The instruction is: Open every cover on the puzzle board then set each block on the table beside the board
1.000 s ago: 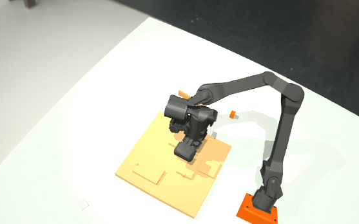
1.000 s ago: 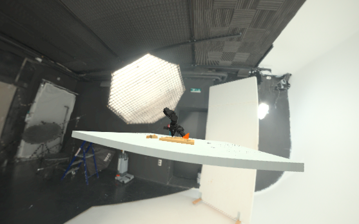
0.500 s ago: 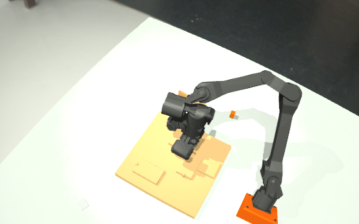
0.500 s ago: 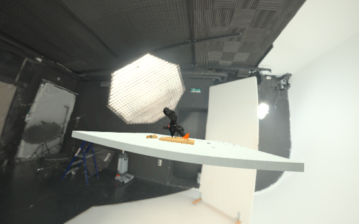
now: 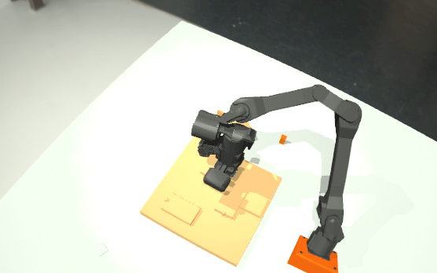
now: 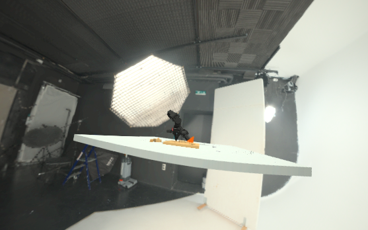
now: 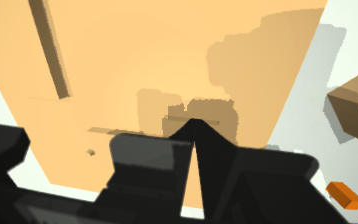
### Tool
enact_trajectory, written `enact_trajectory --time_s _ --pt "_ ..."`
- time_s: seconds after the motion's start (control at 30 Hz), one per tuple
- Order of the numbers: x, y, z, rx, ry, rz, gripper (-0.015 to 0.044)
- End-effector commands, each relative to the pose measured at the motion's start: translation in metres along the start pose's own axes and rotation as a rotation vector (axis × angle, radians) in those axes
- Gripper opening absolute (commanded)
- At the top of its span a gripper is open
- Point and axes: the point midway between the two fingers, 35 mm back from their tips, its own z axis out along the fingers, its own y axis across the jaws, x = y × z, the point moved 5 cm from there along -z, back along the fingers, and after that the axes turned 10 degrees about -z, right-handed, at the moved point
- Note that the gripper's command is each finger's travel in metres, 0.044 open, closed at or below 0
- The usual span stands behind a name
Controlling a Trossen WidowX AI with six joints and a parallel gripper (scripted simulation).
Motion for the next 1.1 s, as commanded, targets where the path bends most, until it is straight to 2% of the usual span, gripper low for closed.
enact_trajectory --time_s 0.0,1.07 --pt "-0.006 -0.001 0.001 0.006 0.003 -0.008 0.0000" --pt "-0.037 -0.006 0.001 0.006 0.002 -0.006 0.0000"
